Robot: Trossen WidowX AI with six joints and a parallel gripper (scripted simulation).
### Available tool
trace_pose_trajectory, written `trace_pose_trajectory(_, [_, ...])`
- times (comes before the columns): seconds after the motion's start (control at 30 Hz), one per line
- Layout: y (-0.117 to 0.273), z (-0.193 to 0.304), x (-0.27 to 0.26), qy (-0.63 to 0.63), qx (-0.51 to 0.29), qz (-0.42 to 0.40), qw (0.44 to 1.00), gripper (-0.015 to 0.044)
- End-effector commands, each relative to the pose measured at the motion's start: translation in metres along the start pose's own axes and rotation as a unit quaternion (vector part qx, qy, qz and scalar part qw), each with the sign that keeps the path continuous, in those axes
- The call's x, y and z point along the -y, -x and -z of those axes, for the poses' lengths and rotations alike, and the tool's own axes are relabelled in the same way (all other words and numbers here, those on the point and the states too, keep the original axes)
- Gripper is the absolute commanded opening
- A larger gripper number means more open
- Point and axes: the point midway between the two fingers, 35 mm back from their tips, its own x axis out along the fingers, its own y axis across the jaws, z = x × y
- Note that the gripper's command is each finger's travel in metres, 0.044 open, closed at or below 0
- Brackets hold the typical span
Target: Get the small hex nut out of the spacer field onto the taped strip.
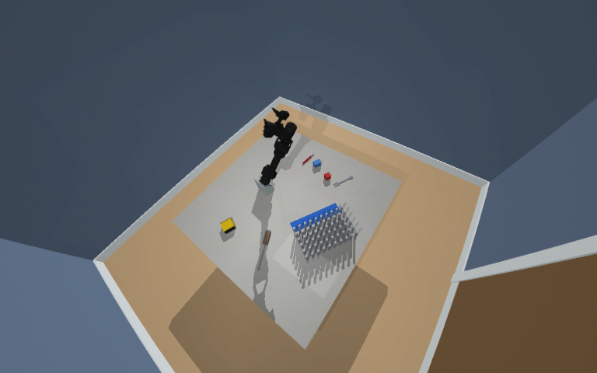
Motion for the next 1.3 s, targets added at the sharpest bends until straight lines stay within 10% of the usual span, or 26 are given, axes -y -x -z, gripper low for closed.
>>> trace_pose_trajectory(0.0, [-0.003, 0.001, 0.000, -0.001, -0.003, -0.001, 1.000, 0.0426])
trace_pose_trajectory(0.63, [-0.155, 0.206, -0.011, -0.088, -0.299, -0.024, 0.950, 0.0440])
trace_pose_trajectory(1.27, [-0.083, 0.435, -0.039, -0.134, -0.598, 0.061, 0.788, 0.0440])
